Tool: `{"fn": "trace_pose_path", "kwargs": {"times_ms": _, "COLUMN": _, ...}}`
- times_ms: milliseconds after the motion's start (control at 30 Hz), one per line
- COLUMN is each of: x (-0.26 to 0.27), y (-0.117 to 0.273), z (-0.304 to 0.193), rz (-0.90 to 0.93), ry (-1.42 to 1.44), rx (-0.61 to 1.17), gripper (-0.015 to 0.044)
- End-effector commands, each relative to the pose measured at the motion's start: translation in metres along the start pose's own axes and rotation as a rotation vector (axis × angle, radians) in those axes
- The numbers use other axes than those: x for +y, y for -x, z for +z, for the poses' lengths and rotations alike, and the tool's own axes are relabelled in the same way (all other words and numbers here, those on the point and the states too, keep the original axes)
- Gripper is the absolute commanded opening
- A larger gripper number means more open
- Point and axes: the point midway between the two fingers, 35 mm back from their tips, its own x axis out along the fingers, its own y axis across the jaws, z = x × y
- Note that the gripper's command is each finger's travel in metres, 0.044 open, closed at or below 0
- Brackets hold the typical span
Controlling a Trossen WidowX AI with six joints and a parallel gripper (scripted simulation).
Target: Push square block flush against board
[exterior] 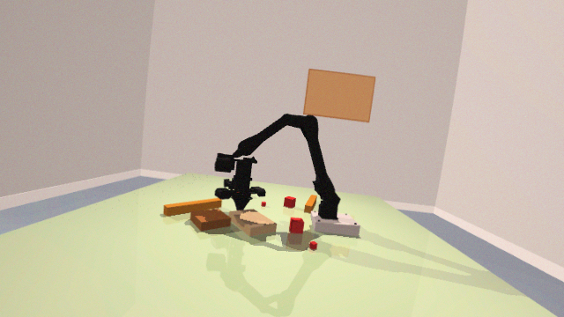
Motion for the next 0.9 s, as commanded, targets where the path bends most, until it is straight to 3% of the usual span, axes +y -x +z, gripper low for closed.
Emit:
{"fn": "trace_pose_path", "kwargs": {"times_ms": 0, "x": 0.0, "y": 0.0, "z": -0.003, "rz": 0.0, "ry": -0.004, "rx": -0.004, "gripper": 0.0}}
{"fn": "trace_pose_path", "kwargs": {"times_ms": 867, "x": 0.001, "y": 0.0, "z": -0.022, "rz": 0.0, "ry": -0.004, "rx": -0.002, "gripper": 0.0}}
